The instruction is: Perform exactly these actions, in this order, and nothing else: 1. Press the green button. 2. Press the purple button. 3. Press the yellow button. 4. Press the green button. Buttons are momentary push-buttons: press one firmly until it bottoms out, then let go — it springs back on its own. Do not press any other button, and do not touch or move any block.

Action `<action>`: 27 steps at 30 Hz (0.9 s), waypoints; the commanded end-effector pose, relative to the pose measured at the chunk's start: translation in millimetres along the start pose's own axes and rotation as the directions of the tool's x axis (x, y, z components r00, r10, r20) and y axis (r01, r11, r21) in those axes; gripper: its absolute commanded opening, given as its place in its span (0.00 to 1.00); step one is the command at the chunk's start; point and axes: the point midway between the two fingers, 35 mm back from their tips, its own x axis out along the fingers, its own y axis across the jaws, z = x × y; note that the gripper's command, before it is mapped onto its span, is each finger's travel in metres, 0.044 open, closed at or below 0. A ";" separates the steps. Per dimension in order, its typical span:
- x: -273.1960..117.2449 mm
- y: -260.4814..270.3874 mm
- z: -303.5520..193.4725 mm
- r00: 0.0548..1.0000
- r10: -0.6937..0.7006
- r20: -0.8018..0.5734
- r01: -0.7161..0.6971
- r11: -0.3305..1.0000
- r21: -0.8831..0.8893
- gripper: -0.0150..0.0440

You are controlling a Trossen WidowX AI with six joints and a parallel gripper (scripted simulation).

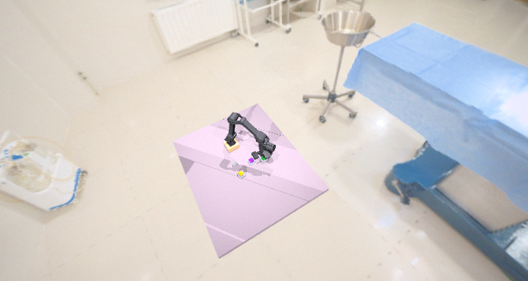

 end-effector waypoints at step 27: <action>8.9 -0.4 -0.6 1.000 -0.002 -0.003 0.002 1.000 -0.001 0.29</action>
